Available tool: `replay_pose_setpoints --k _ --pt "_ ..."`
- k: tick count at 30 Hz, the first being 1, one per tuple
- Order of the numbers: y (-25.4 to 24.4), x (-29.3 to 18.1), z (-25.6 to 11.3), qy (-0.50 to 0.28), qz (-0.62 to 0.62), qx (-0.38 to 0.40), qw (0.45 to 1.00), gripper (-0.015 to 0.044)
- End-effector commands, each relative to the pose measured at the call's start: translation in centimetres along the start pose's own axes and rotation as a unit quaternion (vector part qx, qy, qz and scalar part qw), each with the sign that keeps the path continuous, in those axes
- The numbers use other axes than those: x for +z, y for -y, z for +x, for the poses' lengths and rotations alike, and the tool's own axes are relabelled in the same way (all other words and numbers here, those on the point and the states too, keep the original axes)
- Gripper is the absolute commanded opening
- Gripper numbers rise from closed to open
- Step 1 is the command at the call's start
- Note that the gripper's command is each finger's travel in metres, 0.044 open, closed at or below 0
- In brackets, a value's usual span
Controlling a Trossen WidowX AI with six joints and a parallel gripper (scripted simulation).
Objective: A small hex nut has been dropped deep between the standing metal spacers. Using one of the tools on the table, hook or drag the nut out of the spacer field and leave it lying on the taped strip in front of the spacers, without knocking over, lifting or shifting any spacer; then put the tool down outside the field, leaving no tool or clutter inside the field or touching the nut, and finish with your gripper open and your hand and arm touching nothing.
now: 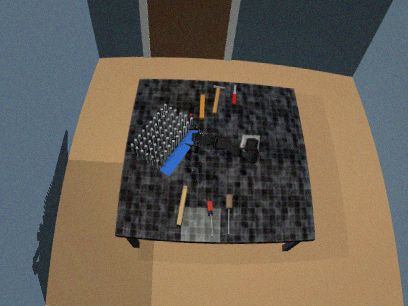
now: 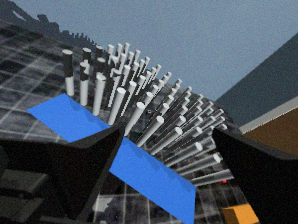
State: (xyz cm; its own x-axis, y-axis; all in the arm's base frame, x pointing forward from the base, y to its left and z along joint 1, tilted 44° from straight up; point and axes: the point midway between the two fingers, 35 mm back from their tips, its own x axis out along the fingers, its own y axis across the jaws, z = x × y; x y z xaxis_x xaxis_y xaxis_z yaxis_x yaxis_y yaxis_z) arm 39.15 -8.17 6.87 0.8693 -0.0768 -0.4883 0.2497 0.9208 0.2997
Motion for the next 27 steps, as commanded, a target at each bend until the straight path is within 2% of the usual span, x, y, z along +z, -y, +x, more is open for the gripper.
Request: replay_pose_setpoints --k 1,13,17,21,27 --pt "0.1 -0.1 0.0 -0.001 0.002 -0.002 1.0 0.044" --pt "-0.6 0.0 -0.2 -0.003 0.014 0.008 1.0 0.044" --pt "-5.4 0.4 -1.7 -0.025 0.103 0.086 0.991 0.044" --pt "-10.9 0.6 -4.4 -0.08 0.219 0.167 0.958 0.044" --pt "-18.5 0.6 -10.2 -0.227 0.424 0.234 0.845 0.044"
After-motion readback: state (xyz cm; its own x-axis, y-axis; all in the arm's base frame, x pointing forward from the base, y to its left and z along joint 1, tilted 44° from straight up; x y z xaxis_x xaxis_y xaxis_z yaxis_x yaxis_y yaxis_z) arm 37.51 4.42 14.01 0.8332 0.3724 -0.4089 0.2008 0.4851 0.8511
